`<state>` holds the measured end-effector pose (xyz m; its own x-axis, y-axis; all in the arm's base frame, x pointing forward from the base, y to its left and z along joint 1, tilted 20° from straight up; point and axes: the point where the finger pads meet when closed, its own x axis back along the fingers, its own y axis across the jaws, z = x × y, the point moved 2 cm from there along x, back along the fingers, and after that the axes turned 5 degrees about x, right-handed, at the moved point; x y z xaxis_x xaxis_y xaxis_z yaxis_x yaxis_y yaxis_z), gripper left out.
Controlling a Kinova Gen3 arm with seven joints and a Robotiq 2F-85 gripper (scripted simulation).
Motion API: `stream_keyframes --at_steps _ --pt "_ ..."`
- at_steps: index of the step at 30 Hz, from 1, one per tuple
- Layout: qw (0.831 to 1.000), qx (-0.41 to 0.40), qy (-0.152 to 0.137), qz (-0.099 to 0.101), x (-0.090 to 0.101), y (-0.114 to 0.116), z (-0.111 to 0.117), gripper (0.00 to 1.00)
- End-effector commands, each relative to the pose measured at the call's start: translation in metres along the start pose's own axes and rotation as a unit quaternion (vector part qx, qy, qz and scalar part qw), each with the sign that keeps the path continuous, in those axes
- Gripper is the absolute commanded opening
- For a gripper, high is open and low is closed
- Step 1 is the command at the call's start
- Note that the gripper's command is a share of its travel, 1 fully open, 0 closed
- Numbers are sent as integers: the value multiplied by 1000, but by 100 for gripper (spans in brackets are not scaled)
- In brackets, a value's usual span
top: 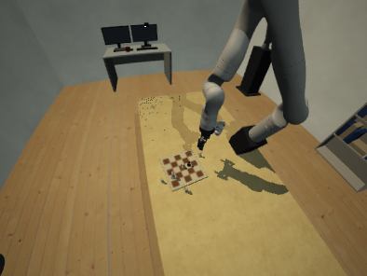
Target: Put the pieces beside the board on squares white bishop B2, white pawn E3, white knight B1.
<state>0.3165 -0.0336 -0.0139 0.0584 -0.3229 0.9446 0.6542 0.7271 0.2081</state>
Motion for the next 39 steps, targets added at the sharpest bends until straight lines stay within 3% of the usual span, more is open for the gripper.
stream_keyframes --at_steps 1,39 --pt "1000 -19 -4 -6 2 -4 -2 100" --pt "997 -76 -15 -25 6 -14 -7 100"
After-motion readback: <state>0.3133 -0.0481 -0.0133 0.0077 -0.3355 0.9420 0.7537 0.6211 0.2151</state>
